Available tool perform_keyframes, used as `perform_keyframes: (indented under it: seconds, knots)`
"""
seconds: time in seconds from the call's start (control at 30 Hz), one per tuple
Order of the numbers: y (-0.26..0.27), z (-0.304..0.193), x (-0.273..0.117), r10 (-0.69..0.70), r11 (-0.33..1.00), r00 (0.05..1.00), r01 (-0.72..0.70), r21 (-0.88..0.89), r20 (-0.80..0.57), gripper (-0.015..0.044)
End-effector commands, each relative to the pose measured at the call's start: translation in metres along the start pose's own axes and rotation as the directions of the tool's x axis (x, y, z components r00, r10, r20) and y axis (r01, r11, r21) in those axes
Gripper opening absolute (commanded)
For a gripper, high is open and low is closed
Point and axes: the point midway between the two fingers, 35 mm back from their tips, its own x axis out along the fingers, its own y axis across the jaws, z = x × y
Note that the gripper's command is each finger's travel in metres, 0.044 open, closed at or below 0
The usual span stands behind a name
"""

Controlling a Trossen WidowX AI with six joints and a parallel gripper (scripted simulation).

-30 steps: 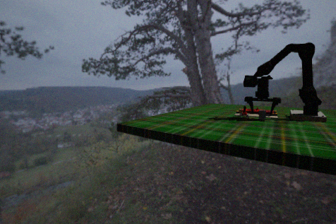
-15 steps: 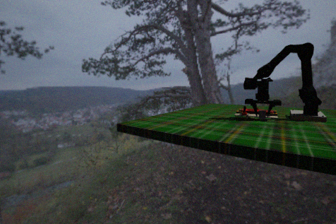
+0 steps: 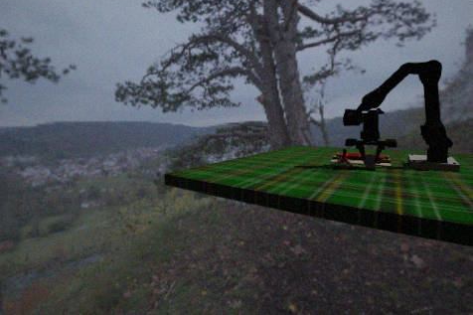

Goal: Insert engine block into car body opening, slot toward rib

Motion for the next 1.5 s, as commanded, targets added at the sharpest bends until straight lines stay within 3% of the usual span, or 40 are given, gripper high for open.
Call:
perform_keyframes:
  seconds: [0.0, 1.23, 1.47]
  knots:
    - [0.004, -0.003, -0.012, 0.013, 1.0, 1.0, -0.013, 0.002, -0.011, 0.0]
    - [-0.007, -0.003, -0.127, 0.012, 1.0, 1.0, -0.012, 0.002, -0.011, 0.0]
    - [-0.008, -0.003, -0.127, 0.012, 0.999, 1.0, -0.013, -0.031, -0.011, 0.0]
